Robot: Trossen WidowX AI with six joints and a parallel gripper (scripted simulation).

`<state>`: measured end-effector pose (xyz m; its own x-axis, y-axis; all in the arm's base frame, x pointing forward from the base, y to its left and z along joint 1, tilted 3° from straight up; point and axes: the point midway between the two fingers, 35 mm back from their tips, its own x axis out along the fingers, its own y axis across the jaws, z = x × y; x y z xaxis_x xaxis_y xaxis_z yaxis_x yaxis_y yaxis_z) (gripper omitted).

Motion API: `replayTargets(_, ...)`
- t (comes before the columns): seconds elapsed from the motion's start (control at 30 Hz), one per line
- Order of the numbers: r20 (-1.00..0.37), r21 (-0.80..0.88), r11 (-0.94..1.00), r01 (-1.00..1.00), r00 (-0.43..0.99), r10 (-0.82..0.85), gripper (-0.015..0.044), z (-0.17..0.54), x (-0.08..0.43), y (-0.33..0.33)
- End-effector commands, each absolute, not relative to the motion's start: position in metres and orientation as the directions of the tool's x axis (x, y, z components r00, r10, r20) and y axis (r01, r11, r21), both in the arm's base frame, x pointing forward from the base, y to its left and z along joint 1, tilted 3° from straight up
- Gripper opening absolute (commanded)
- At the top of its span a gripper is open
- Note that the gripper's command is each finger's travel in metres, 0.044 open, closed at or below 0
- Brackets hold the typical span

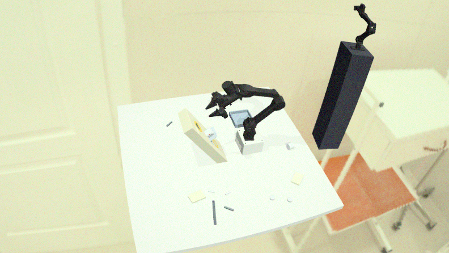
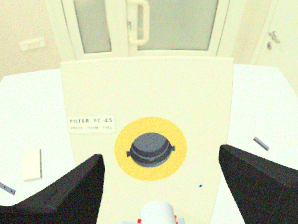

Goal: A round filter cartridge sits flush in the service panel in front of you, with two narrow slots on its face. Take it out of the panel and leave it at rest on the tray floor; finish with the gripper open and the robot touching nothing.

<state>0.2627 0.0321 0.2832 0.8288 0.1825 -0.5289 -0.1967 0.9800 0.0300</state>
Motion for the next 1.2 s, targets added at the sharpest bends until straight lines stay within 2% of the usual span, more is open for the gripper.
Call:
replayTargets(0.0,-0.546,0.03,0.979,-0.201,0.818,0.184,0.0376,0.294,0.26,0.031)
replayTargets(0.1,-0.648,0.039,0.98,-0.196,0.741,0.174,0.0305,0.256,0.256,0.03)
replayTargets(0.3,-0.845,0.056,0.981,-0.187,0.514,0.146,0.0305,0.175,0.23,0.027)
replayTargets(1.17,-0.849,0.056,0.981,-0.187,0.508,0.146,0.0305,0.147,0.246,0.031)
